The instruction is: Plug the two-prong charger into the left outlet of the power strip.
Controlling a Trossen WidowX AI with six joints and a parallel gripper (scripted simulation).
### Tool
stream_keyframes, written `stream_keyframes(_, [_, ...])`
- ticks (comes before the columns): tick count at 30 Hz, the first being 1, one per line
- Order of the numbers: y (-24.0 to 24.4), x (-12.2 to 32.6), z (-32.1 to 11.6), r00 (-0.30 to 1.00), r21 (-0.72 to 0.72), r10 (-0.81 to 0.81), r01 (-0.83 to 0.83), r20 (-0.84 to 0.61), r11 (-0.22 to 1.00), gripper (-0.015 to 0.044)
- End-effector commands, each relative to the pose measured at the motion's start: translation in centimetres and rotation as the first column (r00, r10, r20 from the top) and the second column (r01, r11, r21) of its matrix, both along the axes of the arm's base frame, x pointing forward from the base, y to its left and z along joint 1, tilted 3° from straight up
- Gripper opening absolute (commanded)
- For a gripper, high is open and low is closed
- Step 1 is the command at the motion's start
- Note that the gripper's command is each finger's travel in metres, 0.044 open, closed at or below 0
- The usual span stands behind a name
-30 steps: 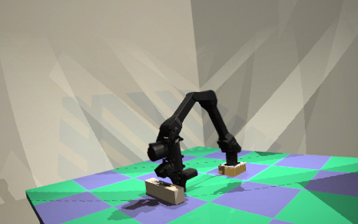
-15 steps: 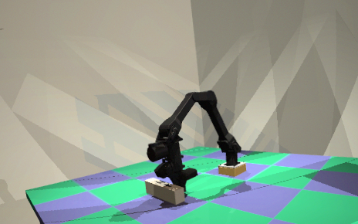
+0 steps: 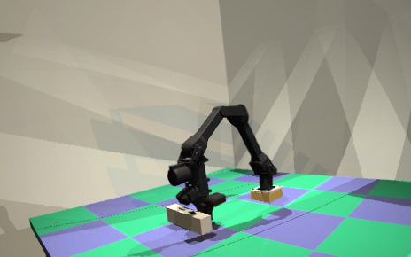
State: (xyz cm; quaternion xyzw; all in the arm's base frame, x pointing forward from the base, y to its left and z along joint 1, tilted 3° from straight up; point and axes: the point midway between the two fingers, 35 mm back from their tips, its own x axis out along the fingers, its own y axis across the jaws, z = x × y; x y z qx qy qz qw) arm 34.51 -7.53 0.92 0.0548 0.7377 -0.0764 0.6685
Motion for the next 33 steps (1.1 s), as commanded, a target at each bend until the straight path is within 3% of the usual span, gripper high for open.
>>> stream_keyframes(1, [-0.07, 1.01, 0.09, 1.000, -0.001, -0.001, 0.001, 0.029, 1.000, 0.0000])
stream_keyframes(33, [-0.10, 0.58, -0.08, 1.000, 0.001, -0.001, 0.001, -0.005, 1.000, 0.0000])
